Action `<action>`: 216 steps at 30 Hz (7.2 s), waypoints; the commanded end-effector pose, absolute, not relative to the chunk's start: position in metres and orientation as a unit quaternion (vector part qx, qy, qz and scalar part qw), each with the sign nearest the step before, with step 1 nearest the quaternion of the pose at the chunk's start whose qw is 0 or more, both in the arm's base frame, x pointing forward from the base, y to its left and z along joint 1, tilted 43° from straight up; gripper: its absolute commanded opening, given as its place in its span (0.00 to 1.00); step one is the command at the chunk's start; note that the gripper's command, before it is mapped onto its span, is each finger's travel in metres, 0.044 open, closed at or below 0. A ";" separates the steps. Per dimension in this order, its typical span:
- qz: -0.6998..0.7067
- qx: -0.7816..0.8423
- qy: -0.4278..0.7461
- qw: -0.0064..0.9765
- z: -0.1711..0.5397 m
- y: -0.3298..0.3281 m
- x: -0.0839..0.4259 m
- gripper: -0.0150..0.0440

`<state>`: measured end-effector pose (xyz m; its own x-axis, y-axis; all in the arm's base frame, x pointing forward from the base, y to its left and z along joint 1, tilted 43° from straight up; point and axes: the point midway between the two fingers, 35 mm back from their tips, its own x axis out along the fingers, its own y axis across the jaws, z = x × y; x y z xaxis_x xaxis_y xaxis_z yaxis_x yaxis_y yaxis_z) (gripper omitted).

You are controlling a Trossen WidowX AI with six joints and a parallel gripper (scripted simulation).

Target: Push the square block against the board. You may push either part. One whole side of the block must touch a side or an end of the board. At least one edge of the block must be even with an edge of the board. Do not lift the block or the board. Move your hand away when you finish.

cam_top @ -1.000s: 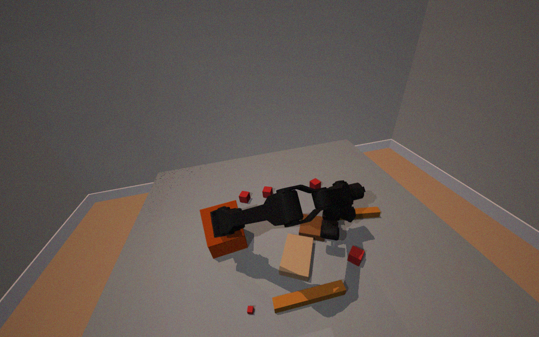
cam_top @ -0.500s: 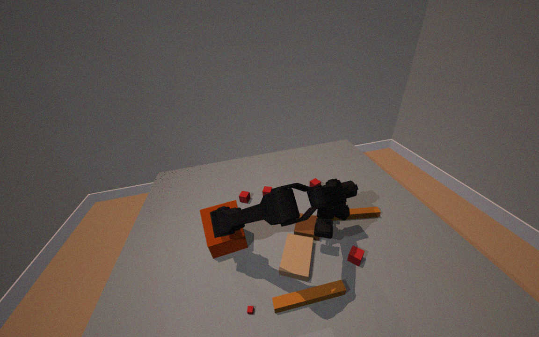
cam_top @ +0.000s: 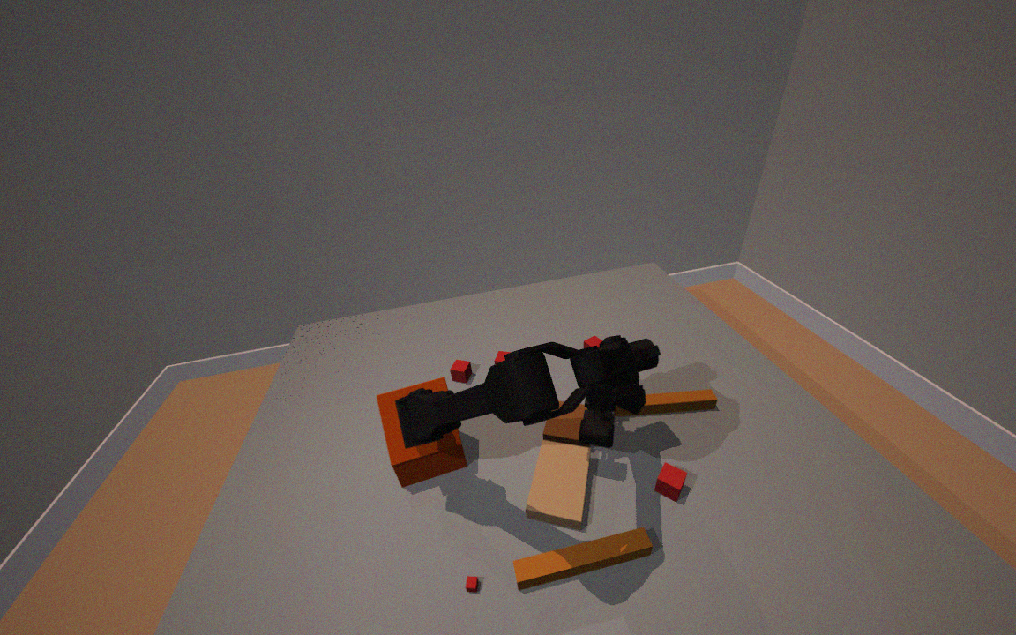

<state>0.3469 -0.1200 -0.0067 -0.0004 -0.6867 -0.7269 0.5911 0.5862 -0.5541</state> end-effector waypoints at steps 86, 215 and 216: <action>-0.454 -0.041 0.549 0.700 -0.060 -0.065 0.244 0.25; 0.065 -0.524 0.708 0.469 -0.063 -0.063 0.338 0.25; 0.065 -0.524 0.708 0.469 -0.062 -0.064 0.338 0.25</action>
